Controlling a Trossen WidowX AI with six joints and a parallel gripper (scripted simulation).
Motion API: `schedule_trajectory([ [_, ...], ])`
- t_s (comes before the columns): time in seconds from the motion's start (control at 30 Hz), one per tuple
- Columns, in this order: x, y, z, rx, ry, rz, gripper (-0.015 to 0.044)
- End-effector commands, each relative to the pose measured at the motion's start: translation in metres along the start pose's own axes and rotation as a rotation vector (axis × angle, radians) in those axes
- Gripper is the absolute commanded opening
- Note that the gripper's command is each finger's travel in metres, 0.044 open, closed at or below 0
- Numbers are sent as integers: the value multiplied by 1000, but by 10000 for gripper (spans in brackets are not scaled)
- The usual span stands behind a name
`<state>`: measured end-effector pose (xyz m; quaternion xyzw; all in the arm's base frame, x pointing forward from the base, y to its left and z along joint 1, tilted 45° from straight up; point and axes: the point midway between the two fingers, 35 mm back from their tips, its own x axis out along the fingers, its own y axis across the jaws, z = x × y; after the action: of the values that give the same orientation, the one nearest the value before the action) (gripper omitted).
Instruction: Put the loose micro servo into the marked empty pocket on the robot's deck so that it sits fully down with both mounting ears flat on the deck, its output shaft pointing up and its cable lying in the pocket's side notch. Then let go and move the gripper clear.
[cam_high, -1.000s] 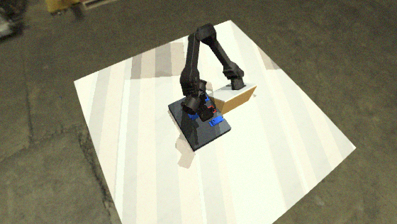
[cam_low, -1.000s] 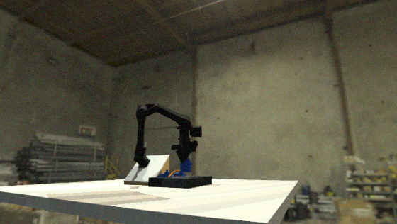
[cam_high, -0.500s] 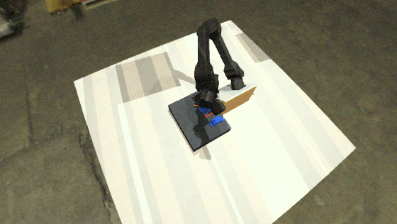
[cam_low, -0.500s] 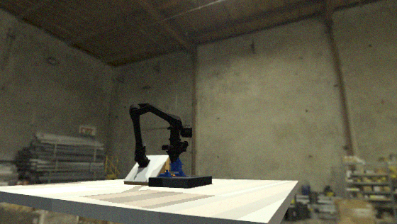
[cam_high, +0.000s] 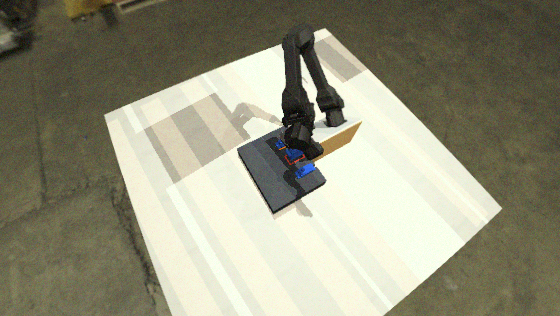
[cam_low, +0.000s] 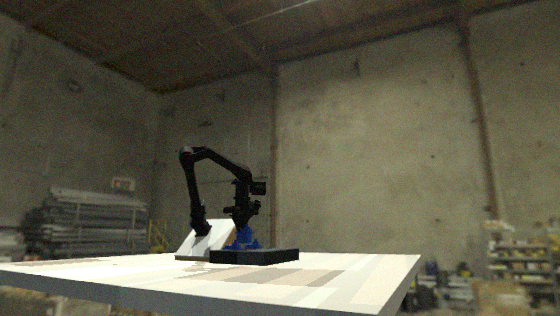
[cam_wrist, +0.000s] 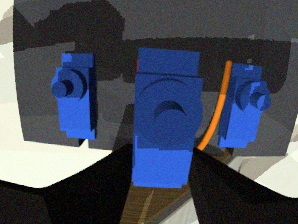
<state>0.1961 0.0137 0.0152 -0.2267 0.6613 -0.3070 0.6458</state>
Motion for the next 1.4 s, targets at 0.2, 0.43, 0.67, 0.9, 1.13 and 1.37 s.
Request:
schedule_trajectory([
  [0.2,14,-1,-1,-5,2,-5,0],
  [0.43,14,-1,-1,-5,2,-5,0],
  [0.67,15,-1,-1,-5,2,-5,0],
  [0.9,22,-1,-1,-5,2,-5,0],
  [1.13,27,-1,-1,-5,2,-5,0],
  [1.37,30,-1,-1,-5,2,-5,0],
])
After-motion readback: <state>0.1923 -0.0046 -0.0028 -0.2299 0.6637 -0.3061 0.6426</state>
